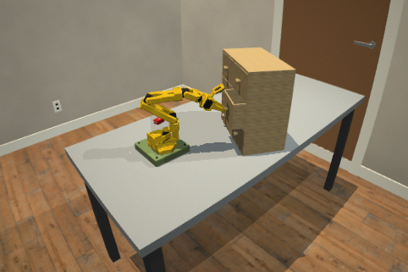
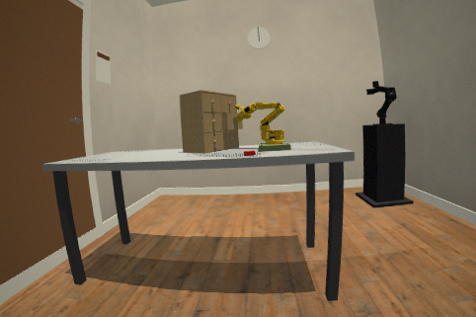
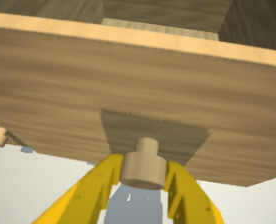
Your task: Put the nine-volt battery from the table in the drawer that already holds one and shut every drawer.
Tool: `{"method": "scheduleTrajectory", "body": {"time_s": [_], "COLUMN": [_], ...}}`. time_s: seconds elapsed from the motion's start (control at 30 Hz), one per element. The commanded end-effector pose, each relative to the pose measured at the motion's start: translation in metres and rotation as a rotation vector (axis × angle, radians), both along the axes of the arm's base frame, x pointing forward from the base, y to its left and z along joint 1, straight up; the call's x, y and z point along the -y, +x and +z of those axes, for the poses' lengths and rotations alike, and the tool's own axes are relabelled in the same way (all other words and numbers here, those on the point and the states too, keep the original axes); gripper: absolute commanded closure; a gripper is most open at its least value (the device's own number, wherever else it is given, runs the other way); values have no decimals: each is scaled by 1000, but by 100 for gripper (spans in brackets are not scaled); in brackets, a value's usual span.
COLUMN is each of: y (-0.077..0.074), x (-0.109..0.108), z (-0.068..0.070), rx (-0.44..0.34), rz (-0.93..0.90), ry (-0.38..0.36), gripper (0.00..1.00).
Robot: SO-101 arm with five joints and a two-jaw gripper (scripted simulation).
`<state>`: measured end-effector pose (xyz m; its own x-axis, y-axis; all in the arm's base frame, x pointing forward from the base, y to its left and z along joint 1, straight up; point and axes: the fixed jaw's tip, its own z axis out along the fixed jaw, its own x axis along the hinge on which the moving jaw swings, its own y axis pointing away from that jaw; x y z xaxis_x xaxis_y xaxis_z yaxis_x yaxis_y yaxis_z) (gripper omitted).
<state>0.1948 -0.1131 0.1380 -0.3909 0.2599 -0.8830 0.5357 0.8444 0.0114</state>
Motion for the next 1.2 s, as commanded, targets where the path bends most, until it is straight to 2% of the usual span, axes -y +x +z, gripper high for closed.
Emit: {"method": "scheduleTrajectory", "body": {"time_s": [0.0, 1.17], "y": [3, 26], "x": [6, 19], "z": [-1, -1], "rx": [-6, -6], "rz": [-12, -5], "ry": [-4, -5], "gripper": [100, 100]}}
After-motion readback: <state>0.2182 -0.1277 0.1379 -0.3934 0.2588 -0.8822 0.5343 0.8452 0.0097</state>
